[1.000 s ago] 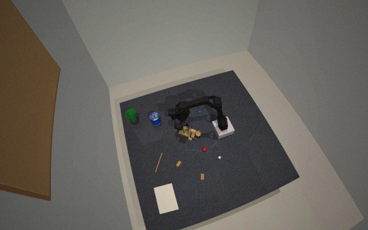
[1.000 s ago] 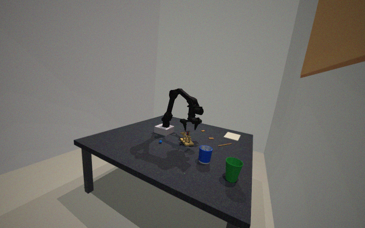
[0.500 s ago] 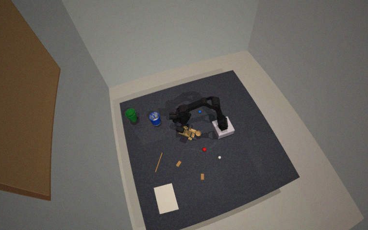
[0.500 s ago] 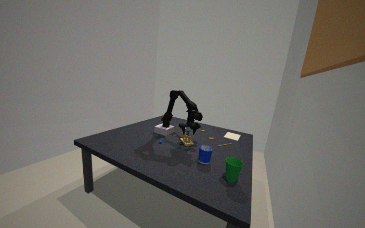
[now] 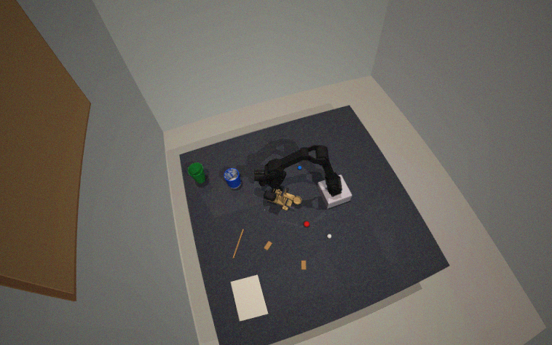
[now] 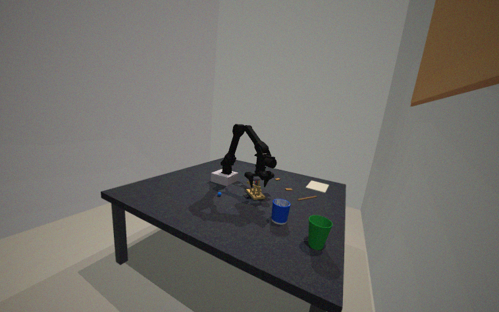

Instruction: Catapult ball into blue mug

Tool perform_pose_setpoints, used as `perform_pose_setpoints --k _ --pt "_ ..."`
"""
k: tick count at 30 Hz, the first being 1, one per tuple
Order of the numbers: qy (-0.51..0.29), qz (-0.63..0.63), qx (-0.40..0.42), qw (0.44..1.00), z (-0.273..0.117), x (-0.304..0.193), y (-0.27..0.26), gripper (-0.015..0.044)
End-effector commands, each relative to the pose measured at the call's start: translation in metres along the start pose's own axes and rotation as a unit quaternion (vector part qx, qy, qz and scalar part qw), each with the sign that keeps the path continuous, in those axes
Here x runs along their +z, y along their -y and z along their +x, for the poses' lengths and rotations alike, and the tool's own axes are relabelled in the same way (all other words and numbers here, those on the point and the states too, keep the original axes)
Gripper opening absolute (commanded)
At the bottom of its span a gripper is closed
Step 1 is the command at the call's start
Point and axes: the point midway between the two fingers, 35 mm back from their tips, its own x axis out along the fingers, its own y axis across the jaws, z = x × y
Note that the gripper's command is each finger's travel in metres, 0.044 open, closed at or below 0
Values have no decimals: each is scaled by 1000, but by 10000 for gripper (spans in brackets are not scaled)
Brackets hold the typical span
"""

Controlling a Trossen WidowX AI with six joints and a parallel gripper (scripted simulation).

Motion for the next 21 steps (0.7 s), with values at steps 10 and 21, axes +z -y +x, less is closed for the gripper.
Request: perform_pose_setpoints --k 10,21 --pt "-4 -1 -1 1000 23 -2 1 440" --pt "-5 -1 -1 1000 38 -3 1 440"
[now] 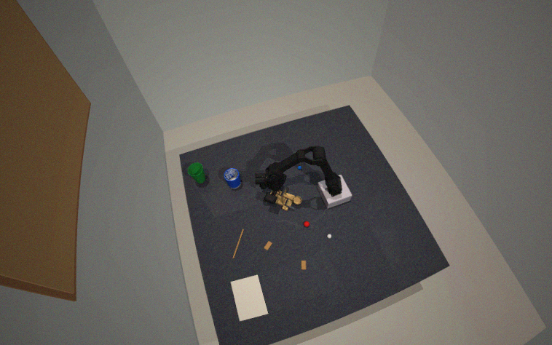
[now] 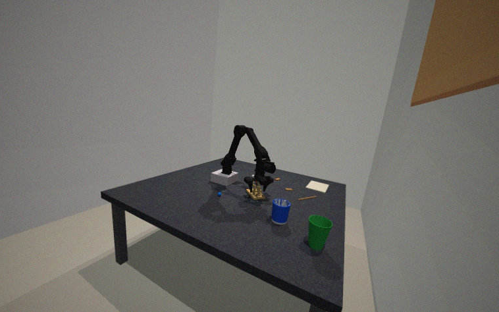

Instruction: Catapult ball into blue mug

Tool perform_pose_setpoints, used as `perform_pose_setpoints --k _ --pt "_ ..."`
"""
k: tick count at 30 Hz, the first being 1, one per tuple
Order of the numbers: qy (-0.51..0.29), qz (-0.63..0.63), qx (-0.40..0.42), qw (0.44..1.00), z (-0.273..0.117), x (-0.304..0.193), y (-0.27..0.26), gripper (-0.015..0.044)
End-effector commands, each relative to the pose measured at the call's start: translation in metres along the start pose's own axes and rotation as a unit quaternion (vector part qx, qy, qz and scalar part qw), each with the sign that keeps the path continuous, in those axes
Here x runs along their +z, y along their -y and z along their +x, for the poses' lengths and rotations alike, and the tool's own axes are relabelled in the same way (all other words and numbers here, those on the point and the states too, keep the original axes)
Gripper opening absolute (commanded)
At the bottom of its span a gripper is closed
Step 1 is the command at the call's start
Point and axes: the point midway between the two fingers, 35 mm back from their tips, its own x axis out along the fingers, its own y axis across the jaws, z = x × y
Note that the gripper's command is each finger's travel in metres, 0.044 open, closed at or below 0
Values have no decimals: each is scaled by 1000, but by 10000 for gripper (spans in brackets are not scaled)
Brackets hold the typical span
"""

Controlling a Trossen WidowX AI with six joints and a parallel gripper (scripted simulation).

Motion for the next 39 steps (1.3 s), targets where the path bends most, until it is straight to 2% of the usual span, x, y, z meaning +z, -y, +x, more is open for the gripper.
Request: perform_pose_setpoints --k 1,2,13,19,21,23,27,39 --pt "-4 -1 -1 1000 5 -2 1 440" --pt "-4 -1 -1 1000 5 -2 1 440" --pt "-1 0 0 1000 2 -1 0 151" --pt "-1 0 0 1000 2 -1 0 111" --pt "-1 0 -1 1000 -9 0 0 59" --pt "-1 0 -1 1000 -37 0 0 6" --pt "-1 0 -1 1000 -48 0 0 0" --pt "-3 0 -1 1000 -31 1 -1 0"
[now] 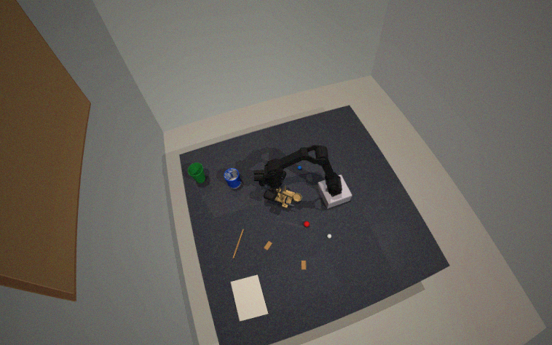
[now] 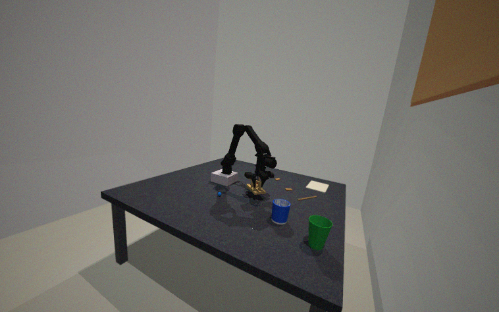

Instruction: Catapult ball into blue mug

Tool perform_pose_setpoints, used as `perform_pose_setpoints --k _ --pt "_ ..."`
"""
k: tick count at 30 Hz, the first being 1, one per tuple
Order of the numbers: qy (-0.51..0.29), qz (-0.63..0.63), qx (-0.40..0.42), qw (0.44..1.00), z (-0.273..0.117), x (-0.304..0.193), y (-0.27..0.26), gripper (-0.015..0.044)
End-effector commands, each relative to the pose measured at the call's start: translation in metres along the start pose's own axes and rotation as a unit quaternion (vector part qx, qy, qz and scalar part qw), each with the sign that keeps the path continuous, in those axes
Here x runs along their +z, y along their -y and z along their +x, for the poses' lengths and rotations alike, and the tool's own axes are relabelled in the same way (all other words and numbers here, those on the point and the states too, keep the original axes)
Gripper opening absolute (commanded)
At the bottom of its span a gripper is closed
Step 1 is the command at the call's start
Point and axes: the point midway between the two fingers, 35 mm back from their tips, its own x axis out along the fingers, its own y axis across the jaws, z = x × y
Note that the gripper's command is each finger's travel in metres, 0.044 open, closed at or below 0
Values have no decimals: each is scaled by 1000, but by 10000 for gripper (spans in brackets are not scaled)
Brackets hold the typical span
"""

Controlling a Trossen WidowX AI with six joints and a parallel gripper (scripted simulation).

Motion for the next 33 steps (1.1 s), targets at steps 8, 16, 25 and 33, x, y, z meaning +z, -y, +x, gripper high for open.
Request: perform_pose_setpoints --k 8,16,25,33 --pt "0 0 1 1000 16 0 -1 0" --pt "0 0 1 1000 29 0 0 0" --pt "0 0 0 1000 34 0 0 0" --pt "0 0 0 1000 34 0 0 157"
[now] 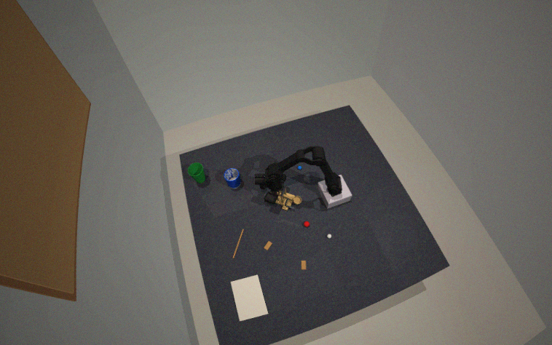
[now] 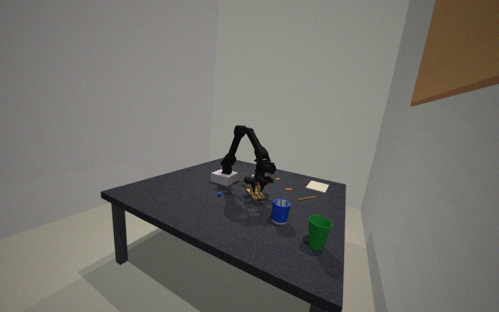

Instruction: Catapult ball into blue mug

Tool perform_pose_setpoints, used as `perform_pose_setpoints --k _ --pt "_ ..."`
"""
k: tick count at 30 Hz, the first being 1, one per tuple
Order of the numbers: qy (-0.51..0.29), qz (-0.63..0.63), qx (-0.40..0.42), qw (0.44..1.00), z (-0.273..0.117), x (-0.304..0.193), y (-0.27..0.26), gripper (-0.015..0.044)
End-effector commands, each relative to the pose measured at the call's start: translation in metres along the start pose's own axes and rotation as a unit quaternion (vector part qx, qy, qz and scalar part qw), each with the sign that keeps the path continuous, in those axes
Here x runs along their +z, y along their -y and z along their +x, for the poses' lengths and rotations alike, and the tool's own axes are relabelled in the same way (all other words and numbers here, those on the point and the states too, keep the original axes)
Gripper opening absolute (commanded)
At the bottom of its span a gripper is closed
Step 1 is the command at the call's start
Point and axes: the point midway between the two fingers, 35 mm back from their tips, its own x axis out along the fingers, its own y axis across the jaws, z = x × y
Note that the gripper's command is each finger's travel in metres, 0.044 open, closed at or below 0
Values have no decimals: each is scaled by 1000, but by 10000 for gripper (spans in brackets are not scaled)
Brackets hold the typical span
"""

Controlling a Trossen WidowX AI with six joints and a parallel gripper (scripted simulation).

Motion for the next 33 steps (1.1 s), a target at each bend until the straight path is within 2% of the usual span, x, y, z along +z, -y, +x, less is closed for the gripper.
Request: perform_pose_setpoints --k 1,8,11,15,22,26,28,29,33 --pt "1 0 0 1000 -1 0 0 184" --pt "1 0 0 1000 -4 1 0 368" --pt "1 0 0 1000 -41 4 -2 440" --pt "1 0 0 1000 -98 1 0 440" --pt "6 0 2 1000 -90 4 -1 440" --pt "17 0 7 1000 -139 2 0 440" --pt "19 0 8 1000 -150 1 0 440" --pt "4 -3 1 1000 -124 0 -2 414" --pt "2 -60 3 998 -108 -28 -36 309"
